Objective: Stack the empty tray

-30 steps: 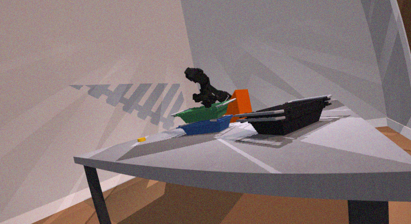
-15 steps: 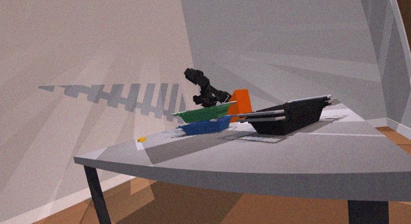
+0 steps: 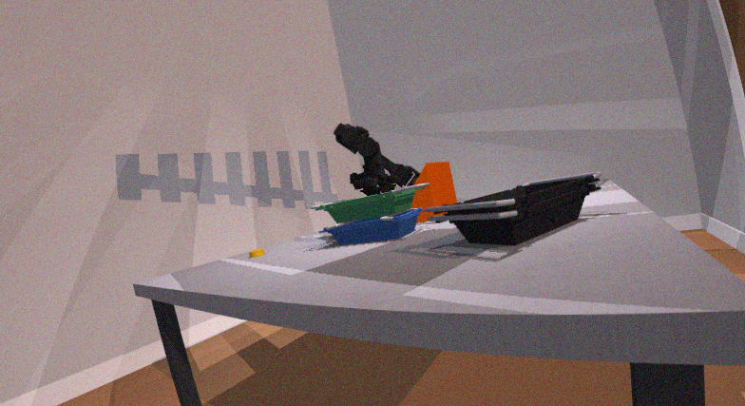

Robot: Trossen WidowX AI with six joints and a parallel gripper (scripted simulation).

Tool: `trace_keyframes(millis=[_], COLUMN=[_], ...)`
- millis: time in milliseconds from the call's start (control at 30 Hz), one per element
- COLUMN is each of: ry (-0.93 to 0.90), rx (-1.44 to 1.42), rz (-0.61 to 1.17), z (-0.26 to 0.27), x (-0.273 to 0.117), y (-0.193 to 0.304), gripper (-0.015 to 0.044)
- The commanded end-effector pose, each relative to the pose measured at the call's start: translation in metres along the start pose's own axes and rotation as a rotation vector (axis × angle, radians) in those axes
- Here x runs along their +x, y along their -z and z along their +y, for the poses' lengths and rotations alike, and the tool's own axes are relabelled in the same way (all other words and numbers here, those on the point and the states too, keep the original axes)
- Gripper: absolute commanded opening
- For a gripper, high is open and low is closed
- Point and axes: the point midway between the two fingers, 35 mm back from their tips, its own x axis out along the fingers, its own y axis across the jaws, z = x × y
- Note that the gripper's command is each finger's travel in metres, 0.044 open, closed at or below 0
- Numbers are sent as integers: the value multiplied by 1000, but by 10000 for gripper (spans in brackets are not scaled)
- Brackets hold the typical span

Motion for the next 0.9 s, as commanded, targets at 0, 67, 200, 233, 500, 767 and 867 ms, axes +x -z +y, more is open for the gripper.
trace_keyframes(millis=[0,67,200,233,500,767,867], ry=[2,2,0,0,-1,1,2], rx=[-3,-3,0,0,-2,-4,-4], rz=[2,2,0,0,5,9,8], z=[-1,-1,0,0,4,5,4], x=[0,0,0,0,-24,-71,-89], y=[0,0,0,0,1,2,2], gripper=[411,440,440,440,440,440,440])
